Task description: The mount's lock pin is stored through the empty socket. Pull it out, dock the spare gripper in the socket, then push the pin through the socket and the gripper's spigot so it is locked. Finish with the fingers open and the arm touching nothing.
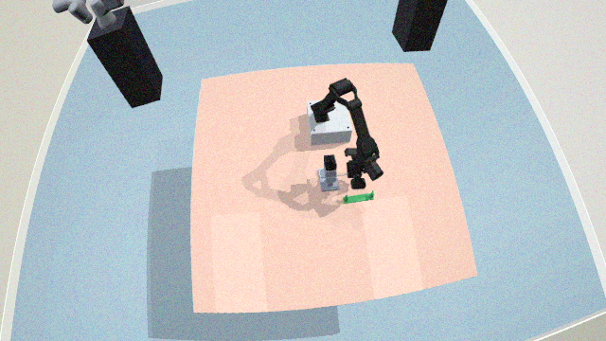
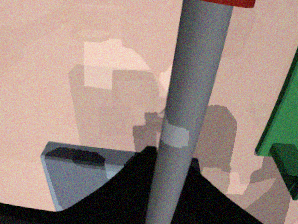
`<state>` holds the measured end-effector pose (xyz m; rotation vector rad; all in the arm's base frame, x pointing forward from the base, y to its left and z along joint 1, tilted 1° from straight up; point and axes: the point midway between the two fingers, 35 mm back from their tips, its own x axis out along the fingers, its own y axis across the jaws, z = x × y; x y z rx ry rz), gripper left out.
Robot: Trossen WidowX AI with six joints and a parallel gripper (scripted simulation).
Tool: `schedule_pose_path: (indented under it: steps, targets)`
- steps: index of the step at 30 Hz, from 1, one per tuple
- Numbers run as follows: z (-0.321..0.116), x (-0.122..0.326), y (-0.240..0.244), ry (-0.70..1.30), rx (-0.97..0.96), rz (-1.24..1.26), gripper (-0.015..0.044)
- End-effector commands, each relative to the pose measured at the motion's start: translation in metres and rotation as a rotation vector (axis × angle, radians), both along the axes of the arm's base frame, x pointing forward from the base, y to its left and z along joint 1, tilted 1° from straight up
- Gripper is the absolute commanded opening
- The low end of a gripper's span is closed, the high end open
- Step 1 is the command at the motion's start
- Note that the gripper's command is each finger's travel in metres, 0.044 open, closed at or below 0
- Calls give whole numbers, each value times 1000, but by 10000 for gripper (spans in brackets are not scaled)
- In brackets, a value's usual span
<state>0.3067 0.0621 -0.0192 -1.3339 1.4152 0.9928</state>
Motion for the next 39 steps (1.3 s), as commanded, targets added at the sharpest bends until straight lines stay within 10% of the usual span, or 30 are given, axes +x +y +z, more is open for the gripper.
schedule_pose_path:
  steps: [1,39]
  targets:
    - [0,1,-3,-1,-3,1,0]
    - [0,-1,-26,5,-2,1,0]
